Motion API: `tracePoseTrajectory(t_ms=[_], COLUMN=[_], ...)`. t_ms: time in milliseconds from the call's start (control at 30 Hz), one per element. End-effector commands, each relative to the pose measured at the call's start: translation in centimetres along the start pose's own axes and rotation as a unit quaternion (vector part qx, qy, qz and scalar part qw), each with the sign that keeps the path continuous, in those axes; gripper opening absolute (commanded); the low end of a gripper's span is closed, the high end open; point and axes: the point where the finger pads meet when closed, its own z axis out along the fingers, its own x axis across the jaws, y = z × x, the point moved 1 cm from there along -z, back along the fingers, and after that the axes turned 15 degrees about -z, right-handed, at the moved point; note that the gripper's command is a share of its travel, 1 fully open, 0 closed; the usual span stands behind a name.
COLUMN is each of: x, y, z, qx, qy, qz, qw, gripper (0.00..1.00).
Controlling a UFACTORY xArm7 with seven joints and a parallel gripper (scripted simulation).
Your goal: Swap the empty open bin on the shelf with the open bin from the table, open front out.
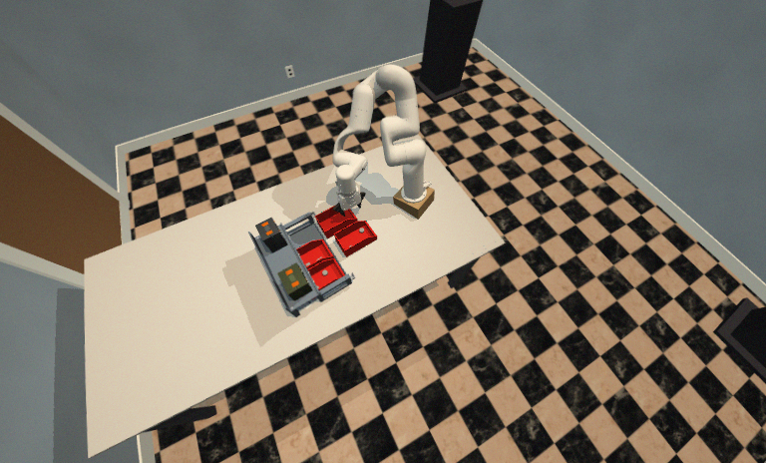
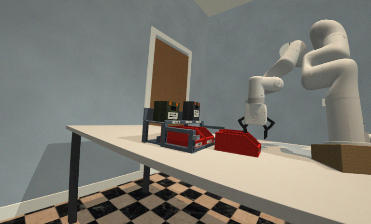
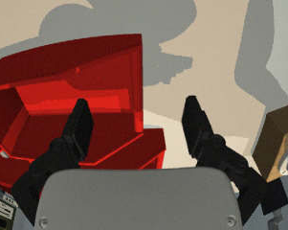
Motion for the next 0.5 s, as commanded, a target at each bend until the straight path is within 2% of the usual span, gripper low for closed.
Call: tracePoseTrajectory(t_ms=[0,300,467], x=[0.0,0.0,0.0], y=[0.0,0.0,0.0], z=[-1.4,-4.8,-5.6], qx=[0.0,0.0,0.0], qy=[-0.001,-0.002,-0.002], qz=[0.0,0.0,0.0], qw=[1.0,1.0,1.0], gripper=[0.95,0.95,0.95])
